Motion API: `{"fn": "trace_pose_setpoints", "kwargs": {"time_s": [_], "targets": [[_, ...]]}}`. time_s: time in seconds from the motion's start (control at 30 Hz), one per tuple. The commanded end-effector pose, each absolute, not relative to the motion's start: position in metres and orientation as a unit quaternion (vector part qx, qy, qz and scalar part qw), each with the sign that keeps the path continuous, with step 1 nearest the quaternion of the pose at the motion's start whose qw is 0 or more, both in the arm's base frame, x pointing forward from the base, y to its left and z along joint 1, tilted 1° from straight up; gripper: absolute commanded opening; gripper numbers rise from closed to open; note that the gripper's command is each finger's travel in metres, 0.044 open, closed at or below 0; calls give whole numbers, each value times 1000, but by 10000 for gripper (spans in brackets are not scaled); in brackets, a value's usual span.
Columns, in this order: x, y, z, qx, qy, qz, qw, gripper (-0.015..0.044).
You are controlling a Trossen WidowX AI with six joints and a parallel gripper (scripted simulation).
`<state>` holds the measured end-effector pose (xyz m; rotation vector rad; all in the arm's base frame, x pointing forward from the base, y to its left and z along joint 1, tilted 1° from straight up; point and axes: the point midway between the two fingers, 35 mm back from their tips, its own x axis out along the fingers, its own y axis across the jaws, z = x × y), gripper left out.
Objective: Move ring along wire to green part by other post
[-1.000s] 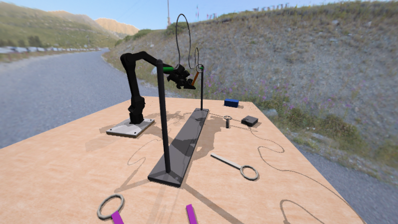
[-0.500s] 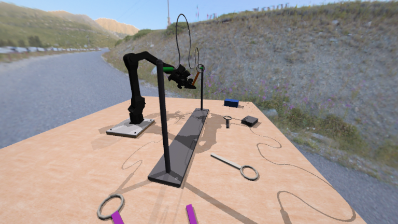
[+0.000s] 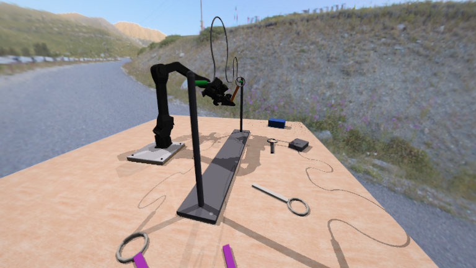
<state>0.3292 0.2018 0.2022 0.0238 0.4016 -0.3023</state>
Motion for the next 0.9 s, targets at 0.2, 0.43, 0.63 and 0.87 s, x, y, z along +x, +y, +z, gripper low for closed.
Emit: {"fn": "trace_pose_setpoints", "kwargs": {"time_s": [0.2,0.43,0.63,0.87], "targets": [[330,204,193,13,197,-152,969,-150],[330,204,185,13,197,-152,969,-150],[330,204,185,13,197,-152,969,-150],[330,204,185,13,197,-152,969,-150]]}}
